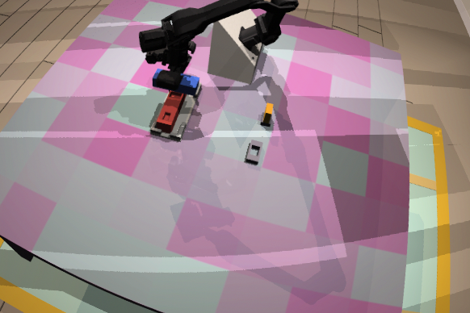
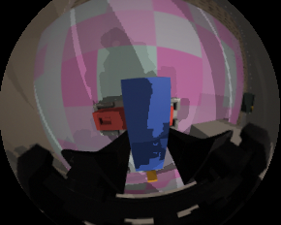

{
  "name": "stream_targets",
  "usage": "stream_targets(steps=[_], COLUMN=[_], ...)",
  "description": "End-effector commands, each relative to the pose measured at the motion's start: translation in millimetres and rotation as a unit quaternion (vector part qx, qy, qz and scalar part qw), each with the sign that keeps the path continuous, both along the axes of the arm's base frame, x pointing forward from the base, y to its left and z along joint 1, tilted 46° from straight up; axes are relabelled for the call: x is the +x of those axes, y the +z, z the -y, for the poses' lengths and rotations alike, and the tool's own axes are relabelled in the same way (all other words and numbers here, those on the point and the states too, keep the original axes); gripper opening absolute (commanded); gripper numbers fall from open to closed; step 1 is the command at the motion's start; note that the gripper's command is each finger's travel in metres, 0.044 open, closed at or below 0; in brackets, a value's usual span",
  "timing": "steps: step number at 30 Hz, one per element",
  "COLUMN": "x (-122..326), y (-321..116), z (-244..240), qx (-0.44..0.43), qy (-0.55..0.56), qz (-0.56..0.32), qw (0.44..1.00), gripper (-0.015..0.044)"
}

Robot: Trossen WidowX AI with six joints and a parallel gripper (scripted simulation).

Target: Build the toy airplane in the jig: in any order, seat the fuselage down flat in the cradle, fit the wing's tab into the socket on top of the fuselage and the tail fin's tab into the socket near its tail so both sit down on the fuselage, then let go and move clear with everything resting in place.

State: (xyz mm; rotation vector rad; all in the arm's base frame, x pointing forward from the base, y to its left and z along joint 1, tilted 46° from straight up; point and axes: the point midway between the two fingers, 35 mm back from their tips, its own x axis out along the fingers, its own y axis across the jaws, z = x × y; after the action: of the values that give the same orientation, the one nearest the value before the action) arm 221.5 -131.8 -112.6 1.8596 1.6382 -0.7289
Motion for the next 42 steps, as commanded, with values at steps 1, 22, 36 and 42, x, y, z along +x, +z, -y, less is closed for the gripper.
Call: stream_targets(steps=[1,22,36,42], x=[0.2,1.8,1.8,1.8], y=[-6.3,-18.4,-18.4,-18.4], z=[-6.8,-19.6,-19.6,-19.6], qx=[0.004,0.002,0.002,0.002], qy=[-0.002,0.0,0.0,0.0], qz=[-0.002,-0.001,-0.001,-0.001], qw=[1.0,1.0,1.0,1.0], gripper=[0.0195,0.0181,0.0188,0.0345])
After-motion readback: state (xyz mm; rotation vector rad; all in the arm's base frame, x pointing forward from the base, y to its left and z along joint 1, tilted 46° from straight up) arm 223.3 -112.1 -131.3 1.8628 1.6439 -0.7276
